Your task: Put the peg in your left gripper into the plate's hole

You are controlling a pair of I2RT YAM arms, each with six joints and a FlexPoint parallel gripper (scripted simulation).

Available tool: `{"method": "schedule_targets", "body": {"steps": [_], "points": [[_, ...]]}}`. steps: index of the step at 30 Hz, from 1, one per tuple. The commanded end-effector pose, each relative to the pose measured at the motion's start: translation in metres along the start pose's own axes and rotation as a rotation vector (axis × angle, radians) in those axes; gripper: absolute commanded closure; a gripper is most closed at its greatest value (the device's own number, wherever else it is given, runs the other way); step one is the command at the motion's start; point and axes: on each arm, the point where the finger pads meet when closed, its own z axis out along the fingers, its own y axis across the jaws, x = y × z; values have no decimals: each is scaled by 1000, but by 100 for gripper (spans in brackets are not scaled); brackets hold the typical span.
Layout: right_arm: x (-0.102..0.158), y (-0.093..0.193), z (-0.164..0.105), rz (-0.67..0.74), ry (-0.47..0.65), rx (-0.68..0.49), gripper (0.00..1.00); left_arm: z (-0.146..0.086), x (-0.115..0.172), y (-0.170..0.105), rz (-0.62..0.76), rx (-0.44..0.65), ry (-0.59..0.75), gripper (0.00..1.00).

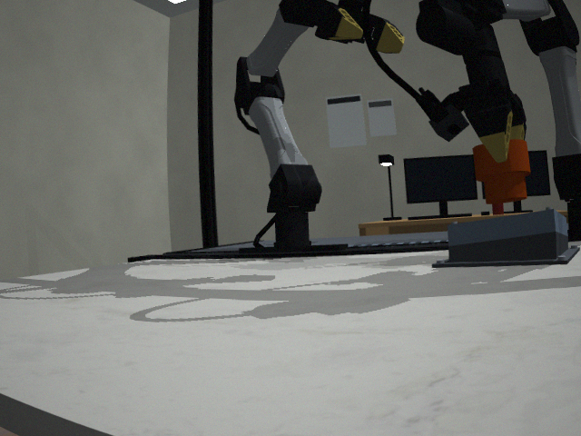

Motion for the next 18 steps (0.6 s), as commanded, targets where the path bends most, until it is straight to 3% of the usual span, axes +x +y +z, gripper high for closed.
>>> {"method": "schedule_targets", "body": {"steps": [1,18], "points": [[-12,-1,-11,6,-36,16,0,12,4,3,-4,-8,12,66],[-12,-1,-11,4,-36,17,0,7,5,7,-7,-15,10,66]]}}
